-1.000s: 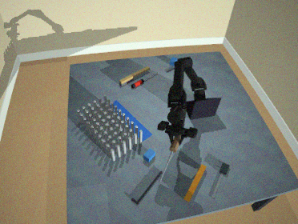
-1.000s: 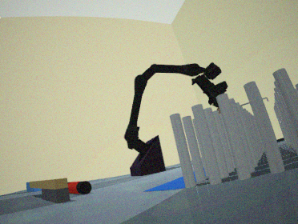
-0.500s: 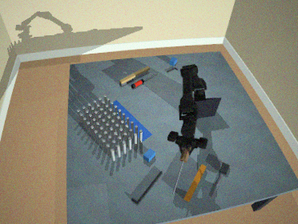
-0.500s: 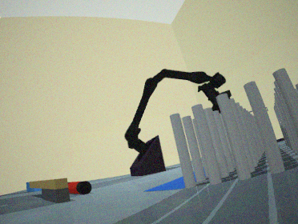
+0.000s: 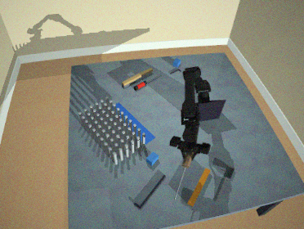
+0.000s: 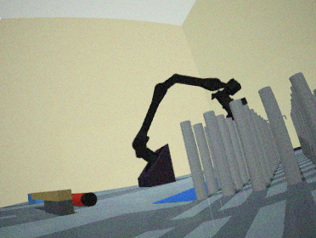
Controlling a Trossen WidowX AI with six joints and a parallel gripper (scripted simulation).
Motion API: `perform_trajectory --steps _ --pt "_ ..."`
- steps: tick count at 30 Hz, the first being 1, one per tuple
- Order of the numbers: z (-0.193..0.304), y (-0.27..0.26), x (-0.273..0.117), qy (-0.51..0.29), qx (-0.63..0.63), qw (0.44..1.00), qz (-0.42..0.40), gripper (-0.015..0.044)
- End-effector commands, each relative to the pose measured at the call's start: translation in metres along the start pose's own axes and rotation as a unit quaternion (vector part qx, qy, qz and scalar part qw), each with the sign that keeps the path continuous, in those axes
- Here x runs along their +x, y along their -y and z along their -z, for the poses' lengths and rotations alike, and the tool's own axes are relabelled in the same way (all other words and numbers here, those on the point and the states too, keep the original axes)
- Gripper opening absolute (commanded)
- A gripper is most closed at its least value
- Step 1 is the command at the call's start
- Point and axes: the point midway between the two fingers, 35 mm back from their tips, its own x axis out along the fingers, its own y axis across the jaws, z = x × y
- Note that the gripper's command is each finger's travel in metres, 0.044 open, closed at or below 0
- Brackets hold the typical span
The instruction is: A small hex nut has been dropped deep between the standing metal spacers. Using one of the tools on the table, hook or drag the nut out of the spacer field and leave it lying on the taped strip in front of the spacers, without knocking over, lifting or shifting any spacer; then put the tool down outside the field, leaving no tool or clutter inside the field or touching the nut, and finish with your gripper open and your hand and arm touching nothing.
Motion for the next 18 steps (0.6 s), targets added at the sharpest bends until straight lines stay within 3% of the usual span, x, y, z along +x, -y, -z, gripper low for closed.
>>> perform_trajectory --steps 1,18 --pt "0.000 0.001 0.004 0.003 -0.002 1.000 0.001 0.0000" --pt "0.005 0.005 0.024 0.003 -0.002 1.000 0.001 0.0000"
